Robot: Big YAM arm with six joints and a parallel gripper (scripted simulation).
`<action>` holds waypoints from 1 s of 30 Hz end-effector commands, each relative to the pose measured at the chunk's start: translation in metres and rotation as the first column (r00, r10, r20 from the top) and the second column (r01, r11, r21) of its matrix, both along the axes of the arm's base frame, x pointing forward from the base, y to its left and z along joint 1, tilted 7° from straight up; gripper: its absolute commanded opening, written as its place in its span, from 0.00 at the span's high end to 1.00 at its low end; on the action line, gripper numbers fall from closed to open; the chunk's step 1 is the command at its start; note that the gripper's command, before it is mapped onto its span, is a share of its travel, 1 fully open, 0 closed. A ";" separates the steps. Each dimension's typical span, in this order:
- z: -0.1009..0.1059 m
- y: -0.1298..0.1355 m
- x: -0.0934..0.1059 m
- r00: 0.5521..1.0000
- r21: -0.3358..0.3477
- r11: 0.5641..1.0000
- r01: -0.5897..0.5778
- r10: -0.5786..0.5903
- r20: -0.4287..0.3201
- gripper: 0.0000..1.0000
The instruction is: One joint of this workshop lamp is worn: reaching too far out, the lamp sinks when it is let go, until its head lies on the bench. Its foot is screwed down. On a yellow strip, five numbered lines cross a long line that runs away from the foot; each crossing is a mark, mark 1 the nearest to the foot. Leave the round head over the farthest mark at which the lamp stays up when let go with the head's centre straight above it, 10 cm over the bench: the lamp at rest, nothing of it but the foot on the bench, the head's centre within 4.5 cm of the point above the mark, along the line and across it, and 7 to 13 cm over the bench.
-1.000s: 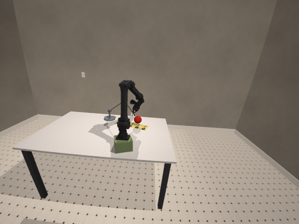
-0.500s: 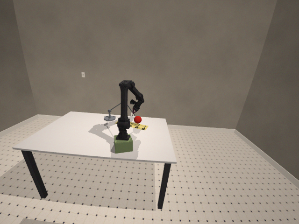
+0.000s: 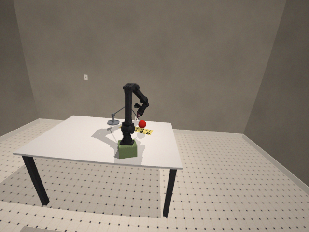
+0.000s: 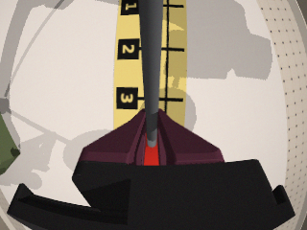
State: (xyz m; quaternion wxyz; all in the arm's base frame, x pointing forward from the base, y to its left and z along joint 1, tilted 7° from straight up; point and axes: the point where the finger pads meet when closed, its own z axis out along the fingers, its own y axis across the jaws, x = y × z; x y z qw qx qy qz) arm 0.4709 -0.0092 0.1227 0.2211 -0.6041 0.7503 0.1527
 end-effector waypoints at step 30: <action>0.058 -0.042 0.035 0.998 -0.020 0.999 0.030 -0.029 0.060 1.00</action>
